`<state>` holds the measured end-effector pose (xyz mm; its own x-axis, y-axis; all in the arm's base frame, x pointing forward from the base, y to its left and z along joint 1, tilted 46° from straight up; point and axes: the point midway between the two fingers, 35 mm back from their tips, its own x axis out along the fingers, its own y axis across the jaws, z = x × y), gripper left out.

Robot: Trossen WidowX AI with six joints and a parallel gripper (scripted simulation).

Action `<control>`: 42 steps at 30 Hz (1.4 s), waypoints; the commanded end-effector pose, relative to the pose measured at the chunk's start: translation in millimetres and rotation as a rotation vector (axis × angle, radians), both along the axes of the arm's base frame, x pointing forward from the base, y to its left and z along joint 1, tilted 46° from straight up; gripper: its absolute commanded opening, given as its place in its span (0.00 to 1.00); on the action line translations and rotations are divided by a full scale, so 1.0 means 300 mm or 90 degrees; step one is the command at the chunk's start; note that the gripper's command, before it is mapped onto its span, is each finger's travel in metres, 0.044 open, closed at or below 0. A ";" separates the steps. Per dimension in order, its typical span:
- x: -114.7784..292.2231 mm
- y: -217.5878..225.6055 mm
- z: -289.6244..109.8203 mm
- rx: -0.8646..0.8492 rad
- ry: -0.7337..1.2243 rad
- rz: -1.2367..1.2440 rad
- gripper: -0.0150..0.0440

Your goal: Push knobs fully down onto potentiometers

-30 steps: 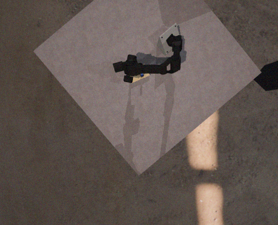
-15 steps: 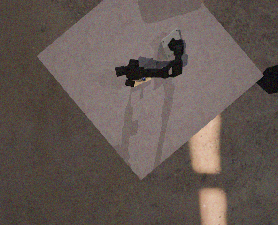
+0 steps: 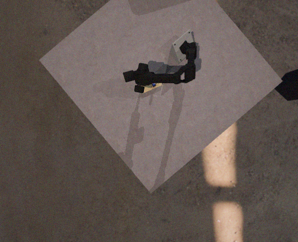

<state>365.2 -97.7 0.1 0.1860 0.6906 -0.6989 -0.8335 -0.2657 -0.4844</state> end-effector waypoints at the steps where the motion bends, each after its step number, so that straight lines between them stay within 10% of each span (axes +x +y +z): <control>1: 0.023 0.058 -0.041 0.004 -0.001 0.025 0.25; 42: 0.025 0.068 -0.052 0.004 -0.001 0.025 0.25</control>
